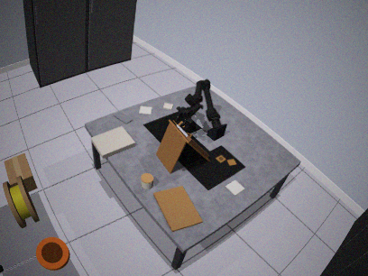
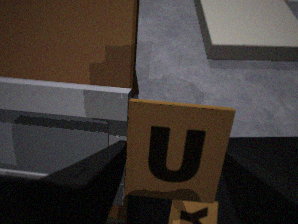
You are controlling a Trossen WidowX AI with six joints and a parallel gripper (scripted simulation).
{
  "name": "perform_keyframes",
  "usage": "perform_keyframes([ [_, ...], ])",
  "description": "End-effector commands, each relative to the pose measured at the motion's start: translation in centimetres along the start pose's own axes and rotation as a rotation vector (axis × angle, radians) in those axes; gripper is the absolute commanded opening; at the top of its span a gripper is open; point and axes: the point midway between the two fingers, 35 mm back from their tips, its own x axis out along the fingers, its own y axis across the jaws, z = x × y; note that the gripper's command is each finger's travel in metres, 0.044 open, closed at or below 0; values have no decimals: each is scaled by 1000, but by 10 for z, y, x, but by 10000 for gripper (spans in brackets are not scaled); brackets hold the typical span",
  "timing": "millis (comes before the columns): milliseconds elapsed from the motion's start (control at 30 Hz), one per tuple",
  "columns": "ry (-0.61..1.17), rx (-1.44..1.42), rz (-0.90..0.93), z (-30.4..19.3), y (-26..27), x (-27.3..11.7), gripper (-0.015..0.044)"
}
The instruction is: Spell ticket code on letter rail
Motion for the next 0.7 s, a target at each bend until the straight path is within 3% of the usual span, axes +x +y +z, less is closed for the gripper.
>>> perform_keyframes([
  [0,0,1,-2,0,2,0,0],
  [667,0,2,-1,0,13,0,0],
])
